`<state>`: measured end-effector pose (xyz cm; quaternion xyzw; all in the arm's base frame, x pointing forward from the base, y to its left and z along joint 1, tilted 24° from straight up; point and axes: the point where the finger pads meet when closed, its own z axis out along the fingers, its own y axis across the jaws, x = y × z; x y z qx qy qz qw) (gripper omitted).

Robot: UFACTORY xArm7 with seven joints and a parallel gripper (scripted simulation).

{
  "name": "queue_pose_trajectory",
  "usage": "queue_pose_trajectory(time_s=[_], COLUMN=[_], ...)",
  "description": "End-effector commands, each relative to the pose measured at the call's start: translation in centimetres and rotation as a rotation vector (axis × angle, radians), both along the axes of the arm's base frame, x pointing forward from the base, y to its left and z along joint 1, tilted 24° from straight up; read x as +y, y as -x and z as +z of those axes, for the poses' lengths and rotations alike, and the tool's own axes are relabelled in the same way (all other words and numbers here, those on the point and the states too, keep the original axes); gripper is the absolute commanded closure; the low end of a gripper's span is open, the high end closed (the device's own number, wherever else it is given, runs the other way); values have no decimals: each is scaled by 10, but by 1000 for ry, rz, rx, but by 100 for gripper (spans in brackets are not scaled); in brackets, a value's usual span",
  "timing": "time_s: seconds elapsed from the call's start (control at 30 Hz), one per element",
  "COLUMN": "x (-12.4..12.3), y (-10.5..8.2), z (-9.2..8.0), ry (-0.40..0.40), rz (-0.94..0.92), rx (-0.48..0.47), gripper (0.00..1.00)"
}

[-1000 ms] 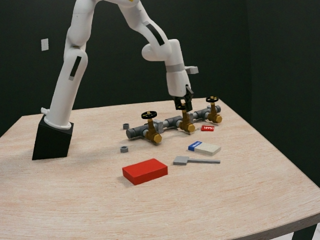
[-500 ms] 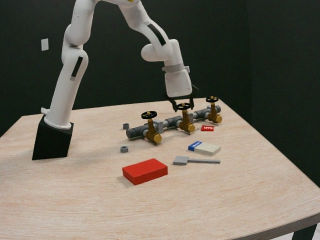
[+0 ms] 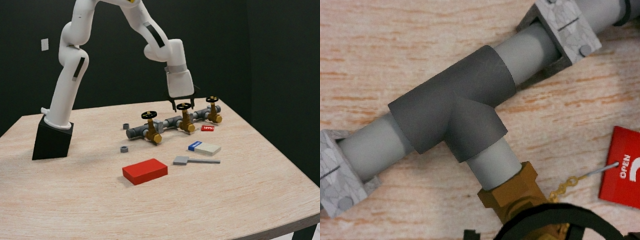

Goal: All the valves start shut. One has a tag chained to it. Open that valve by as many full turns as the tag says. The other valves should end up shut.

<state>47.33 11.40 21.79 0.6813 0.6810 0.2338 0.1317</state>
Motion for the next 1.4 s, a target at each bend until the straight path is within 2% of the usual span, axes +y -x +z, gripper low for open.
queue_pose_trajectory(time_s=[0.0, 0.9, 1.13, 1.37], x=[0, 0, 0, 0], y=[-1, -1, -1, -1], z=[2, 2, 2, 2], ry=[-4, -11, -54, -206], rz=[6, -7, -81, -343], rx=[-1, 1, 13, 57], gripper=[0, 0, 0, 0])
